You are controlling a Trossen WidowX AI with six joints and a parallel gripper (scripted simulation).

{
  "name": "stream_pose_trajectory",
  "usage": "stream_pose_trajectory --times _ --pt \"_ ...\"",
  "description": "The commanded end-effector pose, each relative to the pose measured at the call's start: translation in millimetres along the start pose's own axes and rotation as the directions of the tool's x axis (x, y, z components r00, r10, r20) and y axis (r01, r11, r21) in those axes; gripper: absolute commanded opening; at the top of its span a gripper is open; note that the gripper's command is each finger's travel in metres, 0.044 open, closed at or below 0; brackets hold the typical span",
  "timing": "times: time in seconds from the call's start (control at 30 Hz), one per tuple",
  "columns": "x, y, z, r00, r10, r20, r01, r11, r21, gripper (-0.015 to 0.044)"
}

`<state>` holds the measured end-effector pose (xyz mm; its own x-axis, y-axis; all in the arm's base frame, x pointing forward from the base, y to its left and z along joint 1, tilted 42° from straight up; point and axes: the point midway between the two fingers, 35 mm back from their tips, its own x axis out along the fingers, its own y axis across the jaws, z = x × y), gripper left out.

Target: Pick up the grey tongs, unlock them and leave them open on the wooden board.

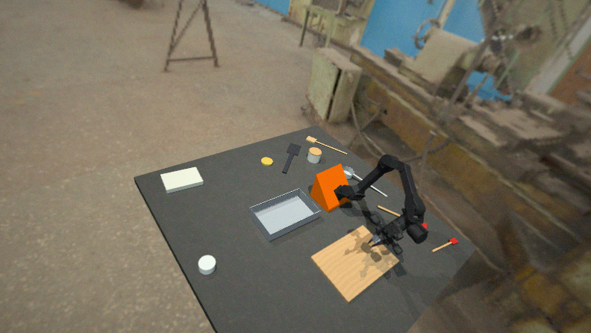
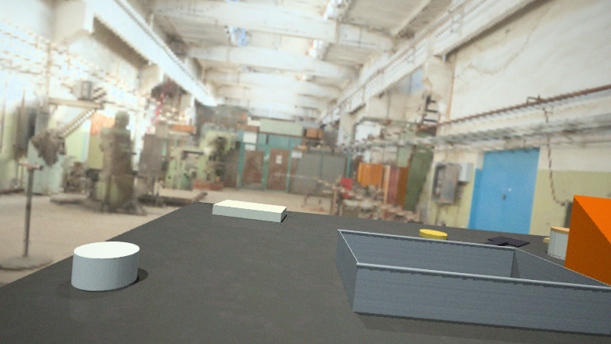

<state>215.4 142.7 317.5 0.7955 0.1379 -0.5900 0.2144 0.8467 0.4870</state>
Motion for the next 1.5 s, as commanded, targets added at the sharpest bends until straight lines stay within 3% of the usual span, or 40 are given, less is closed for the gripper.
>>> stream_pose_trajectory --times 0.0,0.47,0.87,1.27,1.47 --pt "3.8 -0.8 1.5 0.997 -0.02 -0.075 0.019 1.0 -0.023 -0.015" --pt "10.7 -6.5 -1.5 0.928 -0.039 -0.37 0.022 0.998 -0.051 -0.015" --pt "5.2 -4.5 3.3 0.81 0.048 -0.584 -0.041 0.999 0.026 -0.015" --pt "-7.0 4.8 22.5 0.676 0.238 -0.698 -0.137 0.97 0.199 -0.015" --pt "-7.9 5.5 24.1 0.668 0.251 -0.7 -0.142 0.967 0.211 -0.015"
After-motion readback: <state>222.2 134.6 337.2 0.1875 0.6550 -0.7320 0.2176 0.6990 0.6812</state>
